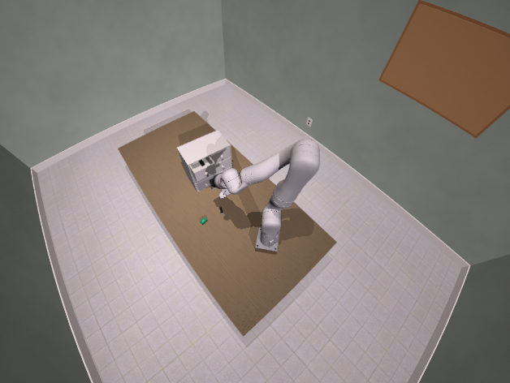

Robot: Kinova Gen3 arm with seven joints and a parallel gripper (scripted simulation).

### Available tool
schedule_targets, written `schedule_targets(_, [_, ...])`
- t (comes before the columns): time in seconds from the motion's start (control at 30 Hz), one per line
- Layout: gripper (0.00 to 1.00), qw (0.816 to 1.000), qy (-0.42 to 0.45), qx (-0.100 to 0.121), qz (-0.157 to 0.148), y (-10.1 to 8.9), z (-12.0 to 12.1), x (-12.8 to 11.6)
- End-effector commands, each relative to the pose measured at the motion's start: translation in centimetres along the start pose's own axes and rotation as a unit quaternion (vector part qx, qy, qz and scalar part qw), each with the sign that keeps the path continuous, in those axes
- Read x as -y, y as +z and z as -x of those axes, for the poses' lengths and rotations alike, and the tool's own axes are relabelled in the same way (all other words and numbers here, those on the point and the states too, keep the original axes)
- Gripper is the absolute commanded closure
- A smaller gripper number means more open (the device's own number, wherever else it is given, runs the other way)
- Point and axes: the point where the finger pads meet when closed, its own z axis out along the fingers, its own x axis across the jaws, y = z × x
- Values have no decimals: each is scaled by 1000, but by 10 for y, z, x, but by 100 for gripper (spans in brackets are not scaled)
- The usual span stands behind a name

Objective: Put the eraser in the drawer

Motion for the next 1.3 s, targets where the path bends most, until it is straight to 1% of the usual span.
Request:
schedule_targets(0.0, [0,1000,-1,2,2,2,1,2])
schedule_targets(0.27, [0,1000,-1,2,16,6,2,3])
schedule_targets(1.27, [0,999,-1,2,50,15,2,4])
